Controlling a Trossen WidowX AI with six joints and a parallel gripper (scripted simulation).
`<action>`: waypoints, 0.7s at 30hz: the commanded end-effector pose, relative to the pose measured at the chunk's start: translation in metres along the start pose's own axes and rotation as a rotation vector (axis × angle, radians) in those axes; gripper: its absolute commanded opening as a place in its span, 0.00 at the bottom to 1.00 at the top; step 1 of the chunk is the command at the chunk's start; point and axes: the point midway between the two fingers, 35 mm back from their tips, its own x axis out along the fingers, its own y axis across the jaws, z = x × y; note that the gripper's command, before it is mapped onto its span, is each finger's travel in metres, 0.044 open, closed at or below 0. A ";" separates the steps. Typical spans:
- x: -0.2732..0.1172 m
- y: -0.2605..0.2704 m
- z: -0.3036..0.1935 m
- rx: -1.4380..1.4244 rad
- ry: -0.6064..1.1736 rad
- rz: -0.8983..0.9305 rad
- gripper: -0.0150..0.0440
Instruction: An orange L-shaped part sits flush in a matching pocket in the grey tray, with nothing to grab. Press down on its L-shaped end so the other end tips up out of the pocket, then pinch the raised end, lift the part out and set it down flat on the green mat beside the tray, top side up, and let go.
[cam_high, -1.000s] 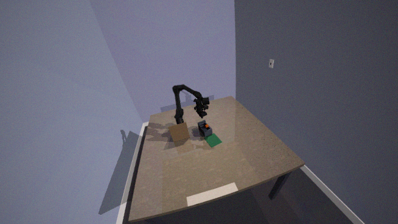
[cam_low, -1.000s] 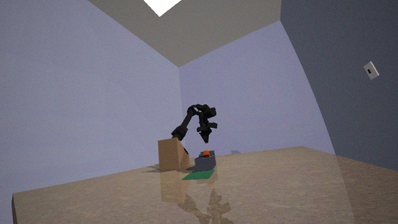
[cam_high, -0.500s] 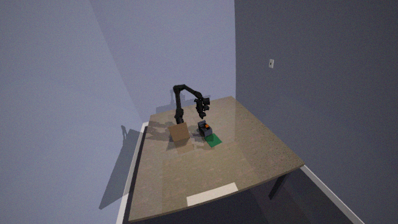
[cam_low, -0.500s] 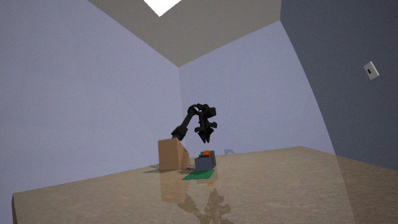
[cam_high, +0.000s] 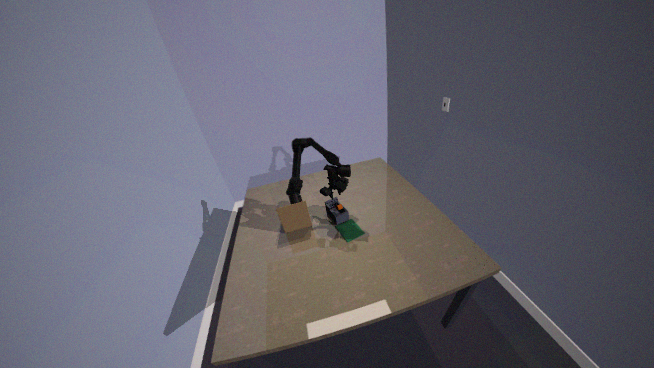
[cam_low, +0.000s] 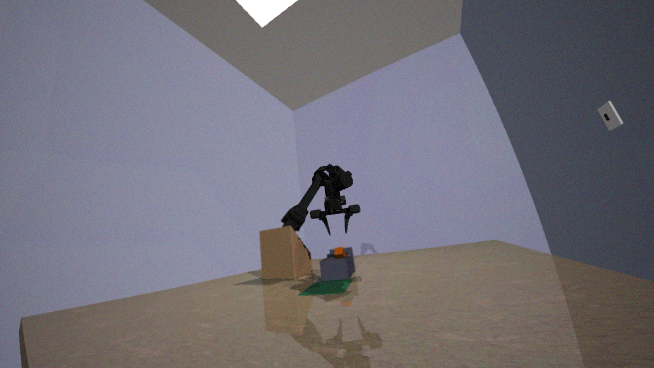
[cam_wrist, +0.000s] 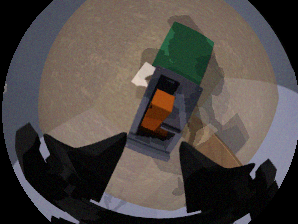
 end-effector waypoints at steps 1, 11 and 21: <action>-0.002 -0.001 0.016 0.254 -0.012 0.003 0.73; 0.022 -0.001 0.017 0.254 -0.011 0.003 0.73; 0.036 -0.001 0.017 0.254 -0.011 0.003 0.73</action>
